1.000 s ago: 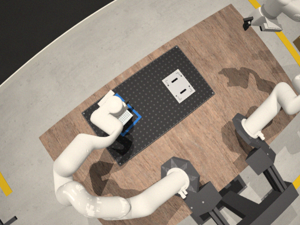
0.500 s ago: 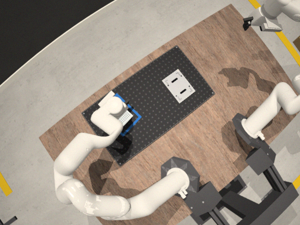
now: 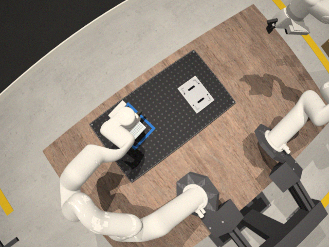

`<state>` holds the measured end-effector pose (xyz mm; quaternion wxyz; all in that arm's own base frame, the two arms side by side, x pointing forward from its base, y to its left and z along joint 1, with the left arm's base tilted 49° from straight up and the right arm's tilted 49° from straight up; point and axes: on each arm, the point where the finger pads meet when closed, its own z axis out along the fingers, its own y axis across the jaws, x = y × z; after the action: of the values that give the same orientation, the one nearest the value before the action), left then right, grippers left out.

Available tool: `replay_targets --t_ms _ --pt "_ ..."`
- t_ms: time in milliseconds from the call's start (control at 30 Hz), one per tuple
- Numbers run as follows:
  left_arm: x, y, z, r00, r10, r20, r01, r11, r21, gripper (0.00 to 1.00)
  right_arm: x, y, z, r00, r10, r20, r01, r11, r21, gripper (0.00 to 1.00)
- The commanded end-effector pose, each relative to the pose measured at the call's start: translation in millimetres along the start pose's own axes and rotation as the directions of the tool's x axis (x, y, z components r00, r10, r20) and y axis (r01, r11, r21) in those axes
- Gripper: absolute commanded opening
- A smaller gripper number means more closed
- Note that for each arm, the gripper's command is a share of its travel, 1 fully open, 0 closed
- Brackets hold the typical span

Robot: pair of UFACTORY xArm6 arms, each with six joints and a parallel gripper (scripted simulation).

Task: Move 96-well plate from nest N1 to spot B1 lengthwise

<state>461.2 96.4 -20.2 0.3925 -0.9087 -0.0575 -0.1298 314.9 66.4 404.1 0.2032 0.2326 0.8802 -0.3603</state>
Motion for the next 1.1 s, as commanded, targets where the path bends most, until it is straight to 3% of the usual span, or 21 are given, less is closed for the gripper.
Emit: replay_targets --t_ms 0,500,1067 --pt "1.2 0.4 8.0 1.000 -0.001 -0.003 0.001 1.000 -0.001 0.00 -0.2 0.1 -0.6 1.000 0.001 0.001 -0.001 1.000 -0.002 1.00" --pt "1.2 0.5 29.7 1.000 -0.001 -0.003 0.001 1.000 -0.001 0.00 -0.2 0.1 -0.6 1.000 0.001 0.001 -0.001 1.000 -0.002 1.00" --pt "1.2 0.5 29.9 1.000 -0.001 -0.003 0.001 1.000 -0.001 0.00 -0.2 0.1 -0.6 1.000 0.001 0.001 -0.001 1.000 -0.002 1.00"
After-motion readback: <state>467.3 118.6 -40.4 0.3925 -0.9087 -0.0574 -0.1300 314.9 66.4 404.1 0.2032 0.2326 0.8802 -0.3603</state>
